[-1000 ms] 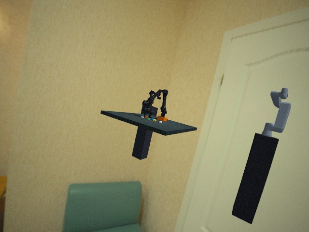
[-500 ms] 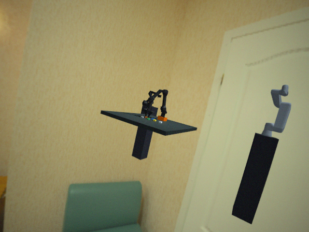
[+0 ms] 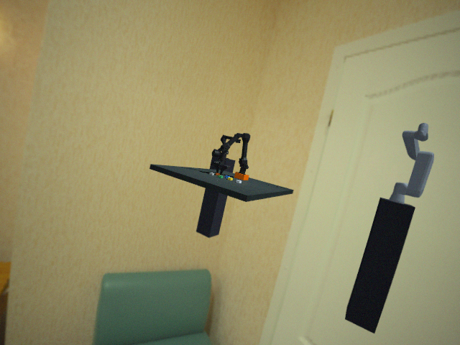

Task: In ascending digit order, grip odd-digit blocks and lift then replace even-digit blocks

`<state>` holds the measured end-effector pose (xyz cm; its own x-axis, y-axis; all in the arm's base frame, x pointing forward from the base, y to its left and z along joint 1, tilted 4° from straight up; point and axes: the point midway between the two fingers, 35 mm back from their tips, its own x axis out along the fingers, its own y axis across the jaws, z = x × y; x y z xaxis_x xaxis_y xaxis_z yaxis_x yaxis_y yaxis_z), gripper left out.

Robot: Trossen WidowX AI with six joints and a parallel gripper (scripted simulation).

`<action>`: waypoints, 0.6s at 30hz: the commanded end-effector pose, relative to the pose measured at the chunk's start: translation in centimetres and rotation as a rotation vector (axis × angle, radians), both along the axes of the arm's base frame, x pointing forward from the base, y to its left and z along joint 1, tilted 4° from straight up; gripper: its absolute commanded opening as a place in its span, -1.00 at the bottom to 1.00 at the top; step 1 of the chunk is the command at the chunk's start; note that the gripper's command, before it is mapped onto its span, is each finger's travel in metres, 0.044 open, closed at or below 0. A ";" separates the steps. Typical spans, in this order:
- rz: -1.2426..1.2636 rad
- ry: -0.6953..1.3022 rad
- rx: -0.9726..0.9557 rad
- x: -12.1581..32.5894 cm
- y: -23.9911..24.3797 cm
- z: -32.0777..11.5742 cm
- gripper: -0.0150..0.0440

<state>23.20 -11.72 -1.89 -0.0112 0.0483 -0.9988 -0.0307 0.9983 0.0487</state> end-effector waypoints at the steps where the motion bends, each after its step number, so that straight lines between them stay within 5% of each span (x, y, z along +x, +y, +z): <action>1: -0.003 0.002 -0.004 0.0 -0.1 0.0 -0.08; 18: -0.003 0.002 -0.004 0.0 -0.1 1.5 -0.08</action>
